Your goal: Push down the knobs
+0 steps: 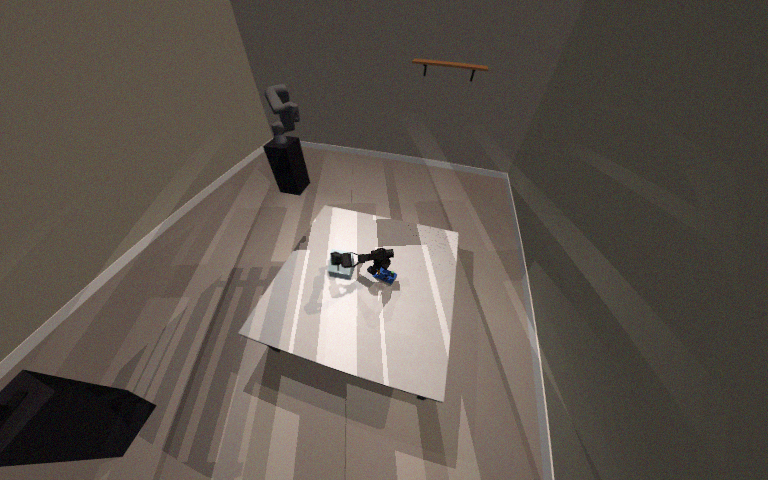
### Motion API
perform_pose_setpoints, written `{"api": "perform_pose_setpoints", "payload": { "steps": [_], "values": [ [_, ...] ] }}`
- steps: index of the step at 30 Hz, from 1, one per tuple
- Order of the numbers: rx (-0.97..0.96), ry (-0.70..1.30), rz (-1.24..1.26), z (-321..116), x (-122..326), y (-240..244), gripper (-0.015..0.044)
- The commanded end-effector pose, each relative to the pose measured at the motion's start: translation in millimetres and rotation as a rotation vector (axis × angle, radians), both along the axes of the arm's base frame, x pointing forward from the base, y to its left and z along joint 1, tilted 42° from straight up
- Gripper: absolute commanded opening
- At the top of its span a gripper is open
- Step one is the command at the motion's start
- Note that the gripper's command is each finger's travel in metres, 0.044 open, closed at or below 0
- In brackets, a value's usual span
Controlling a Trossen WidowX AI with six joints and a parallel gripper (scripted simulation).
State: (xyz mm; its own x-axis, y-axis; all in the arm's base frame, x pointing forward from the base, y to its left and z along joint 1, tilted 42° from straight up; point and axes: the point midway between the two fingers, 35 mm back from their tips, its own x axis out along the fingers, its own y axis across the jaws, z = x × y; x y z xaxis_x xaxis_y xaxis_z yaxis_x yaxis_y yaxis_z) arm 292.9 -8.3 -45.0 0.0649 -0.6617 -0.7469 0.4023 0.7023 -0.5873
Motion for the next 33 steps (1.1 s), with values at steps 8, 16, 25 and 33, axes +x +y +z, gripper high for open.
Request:
{"api": "perform_pose_setpoints", "payload": {
  "steps": [8,16,25,33],
  "values": [
    [-0.003,-0.003,-0.022,-7,1,-8,0.0000],
    [-0.002,-0.003,-0.022,-3,1,-5,0.0000],
    [-0.001,-0.003,-0.022,7,0,5,0.0000],
    [-0.001,-0.003,-0.022,16,-1,13,0.0000]
  ]
}}
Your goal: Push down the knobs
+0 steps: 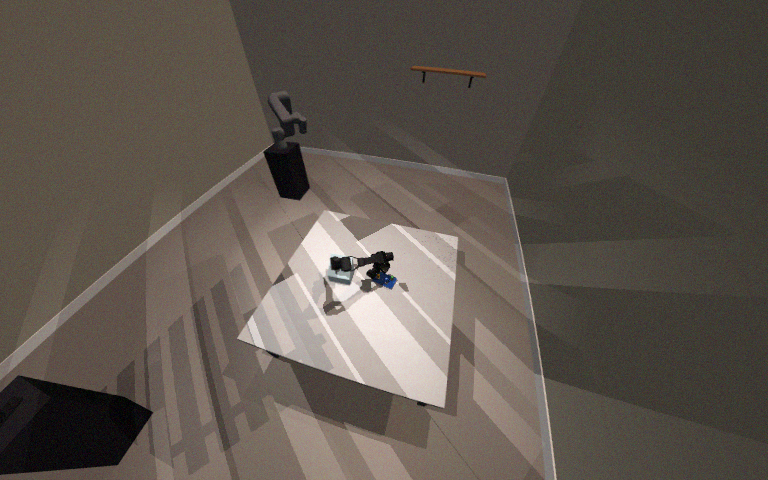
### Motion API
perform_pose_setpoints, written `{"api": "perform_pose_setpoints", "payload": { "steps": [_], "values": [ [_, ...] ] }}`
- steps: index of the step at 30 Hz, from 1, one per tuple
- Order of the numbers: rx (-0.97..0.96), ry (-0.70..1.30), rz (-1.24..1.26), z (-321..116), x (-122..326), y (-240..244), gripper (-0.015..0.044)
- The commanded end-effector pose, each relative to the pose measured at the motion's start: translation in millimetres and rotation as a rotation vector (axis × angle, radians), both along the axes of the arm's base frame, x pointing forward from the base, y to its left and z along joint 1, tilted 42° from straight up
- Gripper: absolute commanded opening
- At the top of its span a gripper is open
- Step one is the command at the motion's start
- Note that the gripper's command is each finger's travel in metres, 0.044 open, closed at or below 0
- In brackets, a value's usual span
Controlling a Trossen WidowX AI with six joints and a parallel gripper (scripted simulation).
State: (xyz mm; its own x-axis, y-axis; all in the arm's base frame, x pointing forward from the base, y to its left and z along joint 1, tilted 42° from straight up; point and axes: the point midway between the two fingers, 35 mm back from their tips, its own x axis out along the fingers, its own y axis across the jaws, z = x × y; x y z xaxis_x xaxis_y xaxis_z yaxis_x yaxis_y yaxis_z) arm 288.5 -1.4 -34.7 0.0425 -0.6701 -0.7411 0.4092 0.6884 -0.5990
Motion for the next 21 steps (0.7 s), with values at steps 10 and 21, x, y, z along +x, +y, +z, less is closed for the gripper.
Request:
{"api": "perform_pose_setpoints", "payload": {
  "steps": [10,21],
  "values": [
    [0.002,0.001,0.005,1,0,2,0.0184],
    [0.013,0.189,0.266,15,21,14,0.0000]
  ]
}}
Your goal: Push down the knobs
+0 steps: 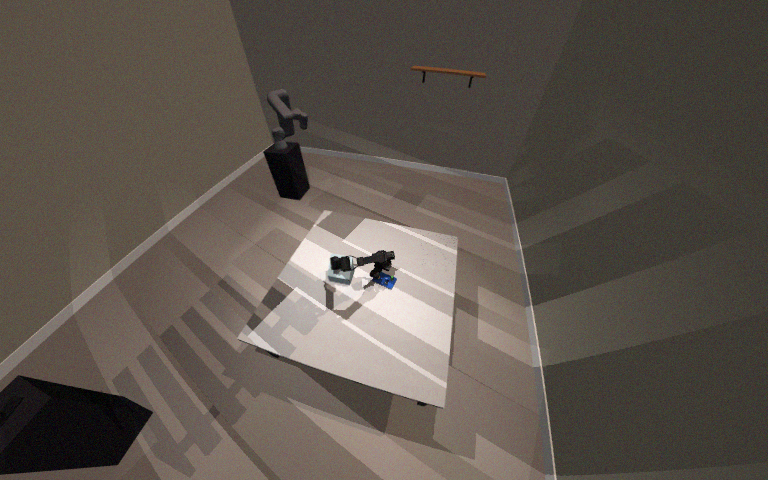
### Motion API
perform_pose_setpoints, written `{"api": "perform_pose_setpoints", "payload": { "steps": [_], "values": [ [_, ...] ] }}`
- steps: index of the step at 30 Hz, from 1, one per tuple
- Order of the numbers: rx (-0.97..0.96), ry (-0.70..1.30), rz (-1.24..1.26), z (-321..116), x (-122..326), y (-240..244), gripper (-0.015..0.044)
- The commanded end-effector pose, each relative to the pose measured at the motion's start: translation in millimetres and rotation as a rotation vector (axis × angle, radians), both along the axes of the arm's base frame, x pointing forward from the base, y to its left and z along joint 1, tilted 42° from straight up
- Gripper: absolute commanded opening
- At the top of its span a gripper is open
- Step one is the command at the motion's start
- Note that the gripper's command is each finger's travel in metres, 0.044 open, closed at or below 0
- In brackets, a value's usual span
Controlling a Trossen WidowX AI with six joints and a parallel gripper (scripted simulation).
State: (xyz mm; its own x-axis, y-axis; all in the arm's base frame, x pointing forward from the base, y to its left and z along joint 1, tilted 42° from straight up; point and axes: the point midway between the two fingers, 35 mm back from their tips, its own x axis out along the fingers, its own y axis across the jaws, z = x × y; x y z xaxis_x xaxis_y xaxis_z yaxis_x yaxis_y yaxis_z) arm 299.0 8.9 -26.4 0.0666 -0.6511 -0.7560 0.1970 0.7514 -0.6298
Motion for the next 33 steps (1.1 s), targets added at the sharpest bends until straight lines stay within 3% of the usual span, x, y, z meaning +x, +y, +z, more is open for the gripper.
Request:
{"api": "perform_pose_setpoints", "payload": {
  "steps": [1,27,33],
  "values": [
    [-0.002,0.082,0.109,8,12,4,0.0000],
    [-0.076,0.678,0.760,55,56,6,0.0000],
    [-0.078,0.694,0.777,56,57,6,0.0000]
  ]
}}
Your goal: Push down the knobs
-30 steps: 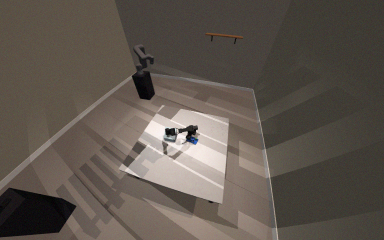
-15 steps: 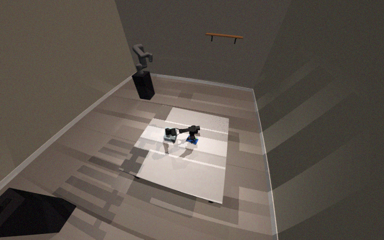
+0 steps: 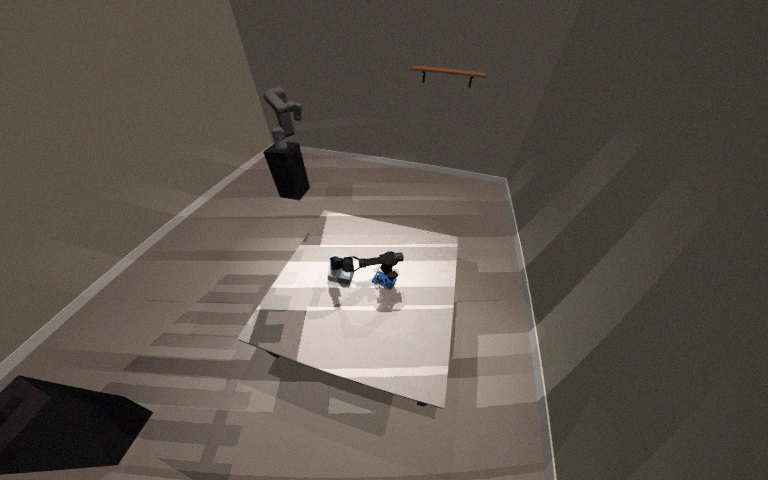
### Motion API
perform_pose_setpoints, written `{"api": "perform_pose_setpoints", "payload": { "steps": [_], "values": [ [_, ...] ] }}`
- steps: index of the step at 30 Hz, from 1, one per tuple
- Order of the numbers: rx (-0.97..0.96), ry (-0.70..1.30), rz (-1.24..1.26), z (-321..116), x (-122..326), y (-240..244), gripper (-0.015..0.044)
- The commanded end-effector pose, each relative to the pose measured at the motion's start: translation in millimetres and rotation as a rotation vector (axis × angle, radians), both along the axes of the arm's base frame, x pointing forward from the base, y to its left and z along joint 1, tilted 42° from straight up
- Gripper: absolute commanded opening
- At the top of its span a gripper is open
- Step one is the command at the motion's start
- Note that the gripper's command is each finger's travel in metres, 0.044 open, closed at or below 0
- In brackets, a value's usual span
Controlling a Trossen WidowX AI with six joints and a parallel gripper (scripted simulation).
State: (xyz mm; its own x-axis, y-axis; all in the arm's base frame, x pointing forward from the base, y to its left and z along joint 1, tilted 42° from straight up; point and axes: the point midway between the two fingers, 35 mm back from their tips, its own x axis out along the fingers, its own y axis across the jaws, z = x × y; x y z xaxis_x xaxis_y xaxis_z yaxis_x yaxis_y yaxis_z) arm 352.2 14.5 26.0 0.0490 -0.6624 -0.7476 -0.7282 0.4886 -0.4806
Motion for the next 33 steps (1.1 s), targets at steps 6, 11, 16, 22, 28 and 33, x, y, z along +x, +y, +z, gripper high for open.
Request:
{"api": "perform_pose_setpoints", "payload": {
  "steps": [6,11,16,22,28,33],
  "values": [
    [-0.004,0.013,0.025,-11,5,-13,0.0000],
    [-0.004,0.013,0.025,-11,5,-13,0.0000],
    [-0.004,0.013,0.025,-14,5,-15,0.0000],
    [-0.005,0.013,0.025,-21,6,-22,0.0000],
    [-0.005,0.013,0.025,-27,6,-27,0.0000],
    [-0.005,0.013,0.025,-27,6,-27,0.0000]
  ]
}}
